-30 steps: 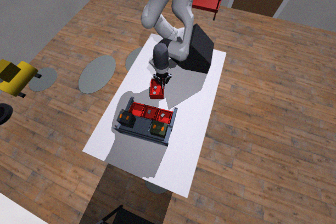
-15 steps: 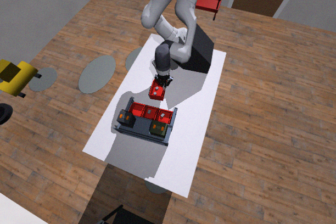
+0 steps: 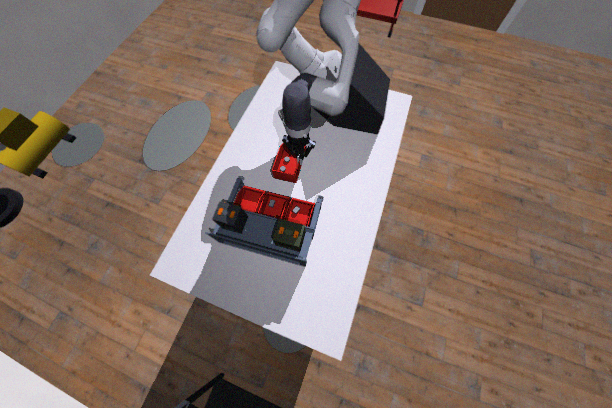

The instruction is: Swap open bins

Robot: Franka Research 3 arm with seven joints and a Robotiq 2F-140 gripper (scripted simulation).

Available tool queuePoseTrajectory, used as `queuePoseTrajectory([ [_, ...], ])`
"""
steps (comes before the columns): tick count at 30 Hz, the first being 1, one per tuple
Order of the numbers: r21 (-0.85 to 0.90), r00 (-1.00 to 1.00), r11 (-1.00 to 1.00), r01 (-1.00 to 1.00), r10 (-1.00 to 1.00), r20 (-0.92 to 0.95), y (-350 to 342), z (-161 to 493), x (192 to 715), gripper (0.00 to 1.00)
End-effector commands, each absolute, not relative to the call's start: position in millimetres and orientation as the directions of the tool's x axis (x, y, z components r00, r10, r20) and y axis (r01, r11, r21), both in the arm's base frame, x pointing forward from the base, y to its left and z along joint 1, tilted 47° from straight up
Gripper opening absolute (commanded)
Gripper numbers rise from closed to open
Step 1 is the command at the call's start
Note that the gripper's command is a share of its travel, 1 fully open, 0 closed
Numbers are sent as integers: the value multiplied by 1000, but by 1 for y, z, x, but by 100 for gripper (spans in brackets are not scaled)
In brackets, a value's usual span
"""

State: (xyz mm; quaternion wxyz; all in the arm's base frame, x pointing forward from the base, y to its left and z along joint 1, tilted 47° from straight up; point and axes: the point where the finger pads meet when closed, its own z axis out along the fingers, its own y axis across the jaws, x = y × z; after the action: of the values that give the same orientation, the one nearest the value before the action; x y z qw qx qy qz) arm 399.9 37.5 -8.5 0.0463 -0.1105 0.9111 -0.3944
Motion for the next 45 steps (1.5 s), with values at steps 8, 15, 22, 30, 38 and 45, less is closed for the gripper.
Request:
queuePoseTrajectory([
  [8, -727, -974, 672, -145, -227, -15, 42, -11, 400, 0],
  [15, -727, -974, 672, -145, -227, -15, 43, -11, 399, 0],
  [22, -727, -974, 672, -145, -227, -15, 43, -11, 399, 0],
  [30, -727, -974, 672, -145, -227, -15, 42, -12, 400, 0],
  [38, -727, -974, 672, -145, -227, -15, 36, -18, 401, 0],
  [45, -727, -974, 672, -145, -227, -15, 24, -29, 404, 0],
])
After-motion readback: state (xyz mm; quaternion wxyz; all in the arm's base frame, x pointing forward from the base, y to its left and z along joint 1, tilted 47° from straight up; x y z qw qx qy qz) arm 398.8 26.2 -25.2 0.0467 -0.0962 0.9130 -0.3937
